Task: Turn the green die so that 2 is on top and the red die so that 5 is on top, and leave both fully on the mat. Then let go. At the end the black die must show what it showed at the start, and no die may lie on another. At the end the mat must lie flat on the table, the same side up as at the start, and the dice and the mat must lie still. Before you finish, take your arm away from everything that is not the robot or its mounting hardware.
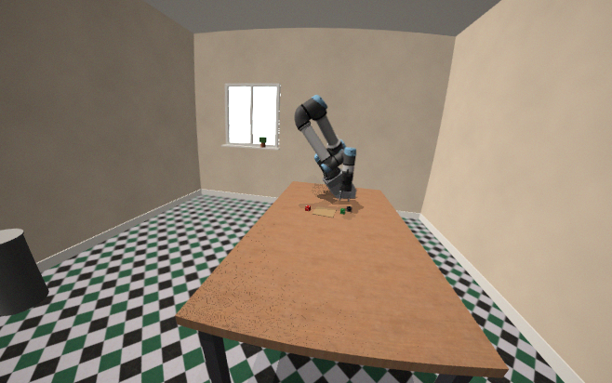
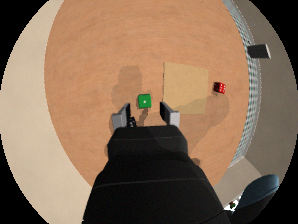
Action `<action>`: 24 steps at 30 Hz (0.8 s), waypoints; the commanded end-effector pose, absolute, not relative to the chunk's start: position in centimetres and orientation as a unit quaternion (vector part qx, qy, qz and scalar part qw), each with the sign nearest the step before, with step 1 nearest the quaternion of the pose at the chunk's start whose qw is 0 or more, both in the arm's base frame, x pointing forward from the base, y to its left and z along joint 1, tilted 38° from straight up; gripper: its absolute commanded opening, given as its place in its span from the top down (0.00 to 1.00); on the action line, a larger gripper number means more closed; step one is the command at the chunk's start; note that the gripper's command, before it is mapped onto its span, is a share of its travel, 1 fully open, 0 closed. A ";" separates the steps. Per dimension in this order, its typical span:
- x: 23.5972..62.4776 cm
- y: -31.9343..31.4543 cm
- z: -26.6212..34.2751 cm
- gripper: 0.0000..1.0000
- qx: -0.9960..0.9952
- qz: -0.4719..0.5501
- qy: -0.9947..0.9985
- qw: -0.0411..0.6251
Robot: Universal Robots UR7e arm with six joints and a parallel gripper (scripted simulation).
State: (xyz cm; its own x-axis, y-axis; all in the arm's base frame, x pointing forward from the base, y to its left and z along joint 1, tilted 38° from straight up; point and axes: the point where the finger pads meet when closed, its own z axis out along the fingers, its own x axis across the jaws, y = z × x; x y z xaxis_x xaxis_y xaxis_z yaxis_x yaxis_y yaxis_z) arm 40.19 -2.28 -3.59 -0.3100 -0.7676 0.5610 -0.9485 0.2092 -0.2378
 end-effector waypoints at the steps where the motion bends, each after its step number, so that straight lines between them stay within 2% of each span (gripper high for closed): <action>1: 40.2 -2.3 -3.7 0.00 0.578 0.275 -0.750 0.168; 10: 40.2 -2.3 -3.7 0.00 0.583 0.274 -0.746 0.169; 11: 40.2 -2.3 -3.7 0.13 0.583 0.274 -0.746 0.169; 24: 40.2 -2.3 -3.7 0.13 0.583 0.274 -0.746 0.169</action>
